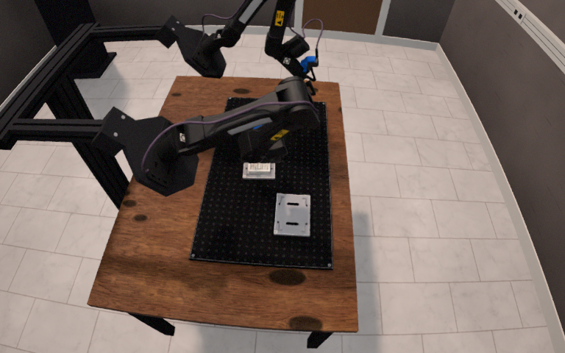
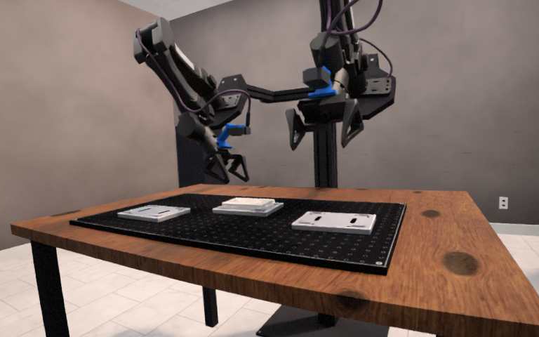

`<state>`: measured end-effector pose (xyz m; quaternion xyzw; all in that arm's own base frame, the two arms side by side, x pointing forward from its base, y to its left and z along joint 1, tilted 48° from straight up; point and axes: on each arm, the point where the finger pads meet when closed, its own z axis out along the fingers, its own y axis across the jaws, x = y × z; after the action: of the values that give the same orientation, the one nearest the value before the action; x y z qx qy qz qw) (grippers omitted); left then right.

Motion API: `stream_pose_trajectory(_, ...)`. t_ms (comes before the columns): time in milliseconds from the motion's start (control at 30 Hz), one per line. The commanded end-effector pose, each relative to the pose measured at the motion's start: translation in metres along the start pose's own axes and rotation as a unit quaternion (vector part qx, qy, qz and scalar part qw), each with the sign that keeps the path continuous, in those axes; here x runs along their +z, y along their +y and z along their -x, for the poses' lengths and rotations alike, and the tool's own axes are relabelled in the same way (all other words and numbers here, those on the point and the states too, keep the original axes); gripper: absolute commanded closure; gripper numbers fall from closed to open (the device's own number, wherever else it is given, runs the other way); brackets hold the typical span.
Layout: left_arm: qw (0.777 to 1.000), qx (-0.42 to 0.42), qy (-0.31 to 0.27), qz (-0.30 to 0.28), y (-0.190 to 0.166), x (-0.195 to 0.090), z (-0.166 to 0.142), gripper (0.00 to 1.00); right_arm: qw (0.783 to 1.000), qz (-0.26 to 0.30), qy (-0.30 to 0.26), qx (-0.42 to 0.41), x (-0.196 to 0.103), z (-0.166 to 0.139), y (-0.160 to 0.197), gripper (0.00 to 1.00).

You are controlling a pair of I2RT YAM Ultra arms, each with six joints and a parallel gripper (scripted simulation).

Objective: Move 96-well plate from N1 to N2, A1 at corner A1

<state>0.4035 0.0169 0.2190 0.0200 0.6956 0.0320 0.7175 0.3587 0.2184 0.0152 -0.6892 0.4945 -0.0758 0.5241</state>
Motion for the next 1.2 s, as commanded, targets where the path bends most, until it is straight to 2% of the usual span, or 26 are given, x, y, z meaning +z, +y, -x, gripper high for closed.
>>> stream_pose_trajectory(0, 1.0, -0.016, -0.019, 0.0, 0.004, 0.007, 0.011, 0.0, 1.0, 0.016, -0.018, -0.014, 0.007, 0.01, 0.008, 0.0)
stream_pose_trajectory(467, 1.0, -0.016, -0.019, -0.001, 0.002, 0.007, 0.011, 0.0, 1.0, 0.017, -0.013, -0.013, 0.007, 0.008, 0.008, 0.0)
stream_pose_trajectory(567, 1.0, -0.016, -0.019, -0.001, 0.002, 0.007, 0.011, 0.0, 0.999, 0.019, 0.034, -0.002, 0.006, -0.005, 0.009, 0.0)
stream_pose_trajectory(667, 1.0, -0.016, -0.019, -0.001, 0.002, 0.007, 0.011, 0.0, 0.993, 0.026, 0.113, 0.005, 0.003, -0.018, 0.012, 0.0)
stream_pose_trajectory(833, 1.0, -0.016, -0.019, -0.001, 0.002, 0.007, 0.011, 0.0, 0.975, 0.039, 0.22, 0.002, 0.0, -0.018, 0.018, 0.0)
stream_pose_trajectory(900, 1.0, -0.016, -0.019, -0.001, 0.002, 0.007, 0.011, 0.0, 0.975, 0.039, 0.22, 0.002, 0.0, -0.018, 0.018, 0.0)
stream_pose_trajectory(1067, 1.0, -0.016, -0.019, -0.001, 0.002, 0.007, 0.011, 0.0, 0.947, 0.055, 0.316, -0.009, 0.001, -0.014, 0.026, 0.0)
stream_pose_trajectory(1167, 1.0, -0.016, -0.019, -0.001, 0.002, 0.007, 0.011, 0.0, 0.937, 0.056, 0.344, -0.014, 0.004, -0.007, 0.025, 0.0)
